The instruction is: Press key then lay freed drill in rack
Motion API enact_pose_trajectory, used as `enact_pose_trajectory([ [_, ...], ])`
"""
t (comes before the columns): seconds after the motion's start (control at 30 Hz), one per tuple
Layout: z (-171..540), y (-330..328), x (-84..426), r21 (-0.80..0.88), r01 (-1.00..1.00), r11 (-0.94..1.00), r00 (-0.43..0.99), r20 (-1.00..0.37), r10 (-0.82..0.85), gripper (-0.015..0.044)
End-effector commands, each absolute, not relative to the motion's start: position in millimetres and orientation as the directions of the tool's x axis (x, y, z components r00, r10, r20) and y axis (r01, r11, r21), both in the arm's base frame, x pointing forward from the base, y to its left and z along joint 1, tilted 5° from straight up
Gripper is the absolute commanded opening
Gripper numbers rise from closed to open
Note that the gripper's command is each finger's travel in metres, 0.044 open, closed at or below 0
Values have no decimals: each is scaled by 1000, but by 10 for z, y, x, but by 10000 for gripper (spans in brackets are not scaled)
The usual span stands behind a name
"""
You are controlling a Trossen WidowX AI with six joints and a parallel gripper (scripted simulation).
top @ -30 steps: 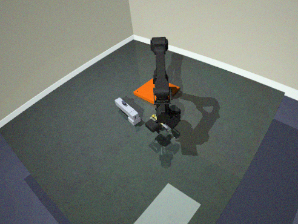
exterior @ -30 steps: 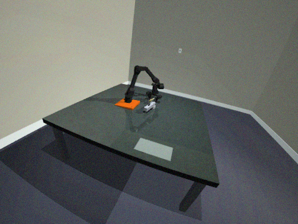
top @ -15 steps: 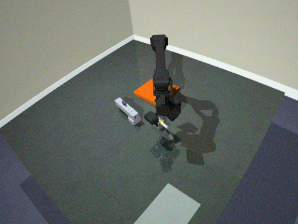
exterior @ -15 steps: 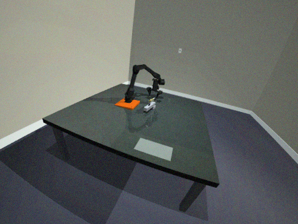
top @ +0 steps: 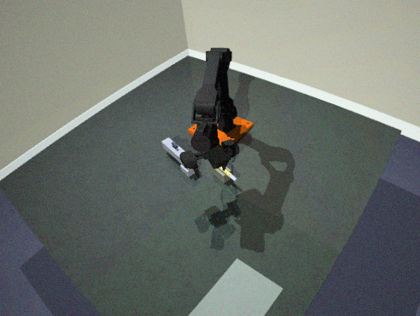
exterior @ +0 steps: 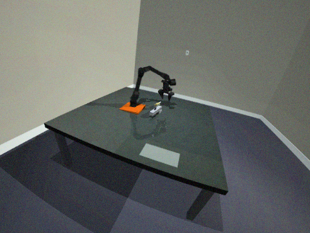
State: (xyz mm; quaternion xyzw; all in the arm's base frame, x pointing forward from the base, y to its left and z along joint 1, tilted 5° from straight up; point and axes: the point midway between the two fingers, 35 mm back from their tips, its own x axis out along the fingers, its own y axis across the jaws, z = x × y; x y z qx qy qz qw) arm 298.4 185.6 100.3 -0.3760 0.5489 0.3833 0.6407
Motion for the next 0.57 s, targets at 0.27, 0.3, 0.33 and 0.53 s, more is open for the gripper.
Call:
enact_pose_trajectory([
  [0.27, 1842, 882, 4018, -198, -518, 832, 506, -855, 112, 440],
  [0.3, 1896, 801, 4066, -201, -487, 850, 529, -842, 104, 440],
  [0.33, 1961, 696, 4125, -206, -448, 870, 555, -827, 90, 440],
  [0.53, 2439, -96, 4415, -221, -159, 962, 713, -700, -43, 440],
])
